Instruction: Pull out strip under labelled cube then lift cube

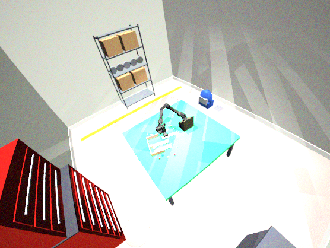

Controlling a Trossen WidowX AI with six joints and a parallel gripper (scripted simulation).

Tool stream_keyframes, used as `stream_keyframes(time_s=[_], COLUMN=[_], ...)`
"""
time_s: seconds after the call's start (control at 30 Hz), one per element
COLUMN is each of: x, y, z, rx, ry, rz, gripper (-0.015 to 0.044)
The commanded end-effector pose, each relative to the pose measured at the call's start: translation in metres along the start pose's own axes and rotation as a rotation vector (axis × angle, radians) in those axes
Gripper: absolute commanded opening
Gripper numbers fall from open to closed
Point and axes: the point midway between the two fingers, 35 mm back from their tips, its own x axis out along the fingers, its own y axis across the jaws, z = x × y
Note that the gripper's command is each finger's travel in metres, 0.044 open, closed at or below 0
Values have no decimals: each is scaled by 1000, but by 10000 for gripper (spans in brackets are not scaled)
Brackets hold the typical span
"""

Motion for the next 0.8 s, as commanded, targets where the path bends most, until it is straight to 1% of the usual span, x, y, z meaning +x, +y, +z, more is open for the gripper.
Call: stream_keyframes(time_s=[0.0, 0.2, 0.43, 0.53, 0.77], x=[-11, -15, -15, -15, -50], y=[-2, -2, -3, -3, -3], z=[-17, -26, -52, -55, -54], rx=[1, 0, -1, -1, -1], ry=[1, 1, 2, 3, 3], rz=[-2, -2, -2, -2, 0], gripper=[0, 0, 0, 0, 0])
